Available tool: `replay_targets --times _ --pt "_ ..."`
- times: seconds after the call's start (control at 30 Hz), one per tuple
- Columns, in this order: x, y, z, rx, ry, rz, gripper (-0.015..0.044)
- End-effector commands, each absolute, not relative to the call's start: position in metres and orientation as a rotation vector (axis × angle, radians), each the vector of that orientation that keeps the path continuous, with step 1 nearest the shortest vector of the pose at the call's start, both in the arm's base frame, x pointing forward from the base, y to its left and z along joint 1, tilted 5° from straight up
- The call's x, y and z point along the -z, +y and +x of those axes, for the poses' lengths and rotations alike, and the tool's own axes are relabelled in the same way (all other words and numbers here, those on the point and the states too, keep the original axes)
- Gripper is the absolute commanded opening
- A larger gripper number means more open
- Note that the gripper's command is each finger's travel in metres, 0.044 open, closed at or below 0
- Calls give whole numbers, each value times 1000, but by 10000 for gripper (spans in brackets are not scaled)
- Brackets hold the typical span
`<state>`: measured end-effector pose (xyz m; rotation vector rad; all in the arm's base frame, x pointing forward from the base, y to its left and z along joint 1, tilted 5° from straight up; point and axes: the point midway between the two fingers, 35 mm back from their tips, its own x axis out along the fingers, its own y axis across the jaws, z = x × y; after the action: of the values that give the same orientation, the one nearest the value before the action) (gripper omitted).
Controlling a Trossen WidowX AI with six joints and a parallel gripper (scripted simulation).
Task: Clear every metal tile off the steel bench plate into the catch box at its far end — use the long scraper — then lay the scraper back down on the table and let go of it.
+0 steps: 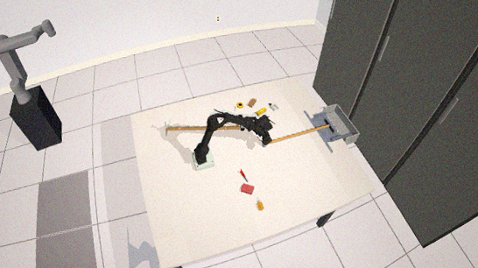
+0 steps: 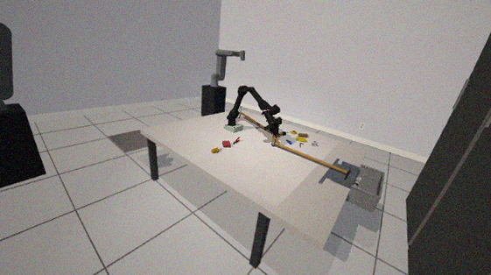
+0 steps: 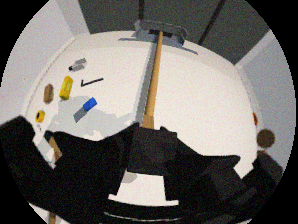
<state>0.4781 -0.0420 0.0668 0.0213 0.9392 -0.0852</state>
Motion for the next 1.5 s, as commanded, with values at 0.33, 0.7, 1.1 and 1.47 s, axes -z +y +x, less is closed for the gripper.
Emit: replay_targets --times 0.33,0.7,1.1,1.47 --pt "-76 -41 459 88 924 21 0" --pt "-78 -39 442 88 924 21 0" --pt "-80 -38 423 89 924 21 0" --pt "-80 -36 405 89 924 21 0"
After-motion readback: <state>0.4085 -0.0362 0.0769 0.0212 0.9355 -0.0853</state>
